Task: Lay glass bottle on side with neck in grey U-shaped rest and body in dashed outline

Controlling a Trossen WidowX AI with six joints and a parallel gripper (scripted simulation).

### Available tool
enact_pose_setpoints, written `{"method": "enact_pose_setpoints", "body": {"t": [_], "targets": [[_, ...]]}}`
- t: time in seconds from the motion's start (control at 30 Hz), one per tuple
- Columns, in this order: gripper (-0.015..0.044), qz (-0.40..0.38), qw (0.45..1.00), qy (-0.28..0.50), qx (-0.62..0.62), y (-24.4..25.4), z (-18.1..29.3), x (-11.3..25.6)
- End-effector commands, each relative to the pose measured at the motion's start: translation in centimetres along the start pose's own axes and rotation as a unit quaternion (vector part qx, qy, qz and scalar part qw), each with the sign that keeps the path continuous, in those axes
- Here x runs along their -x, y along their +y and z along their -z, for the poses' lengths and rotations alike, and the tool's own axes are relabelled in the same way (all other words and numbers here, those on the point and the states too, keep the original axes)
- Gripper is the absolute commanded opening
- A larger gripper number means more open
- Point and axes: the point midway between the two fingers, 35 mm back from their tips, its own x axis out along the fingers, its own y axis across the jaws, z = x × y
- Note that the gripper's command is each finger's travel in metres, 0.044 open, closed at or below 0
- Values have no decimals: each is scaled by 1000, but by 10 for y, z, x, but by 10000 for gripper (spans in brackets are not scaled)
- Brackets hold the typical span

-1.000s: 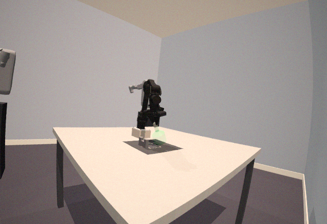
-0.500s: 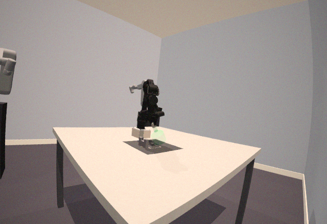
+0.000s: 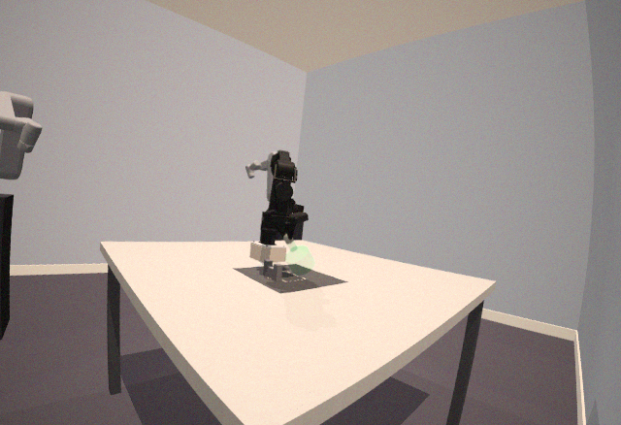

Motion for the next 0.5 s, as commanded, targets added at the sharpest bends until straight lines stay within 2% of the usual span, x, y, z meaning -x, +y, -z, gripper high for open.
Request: {"method": "enact_pose_setpoints", "body": {"t": [0.0, 0.47], "targets": [[125, -1, 1000, 2, 0, 0, 10, -2], [125, 2, 1000, -2, -1, 1, 28, -7]]}}
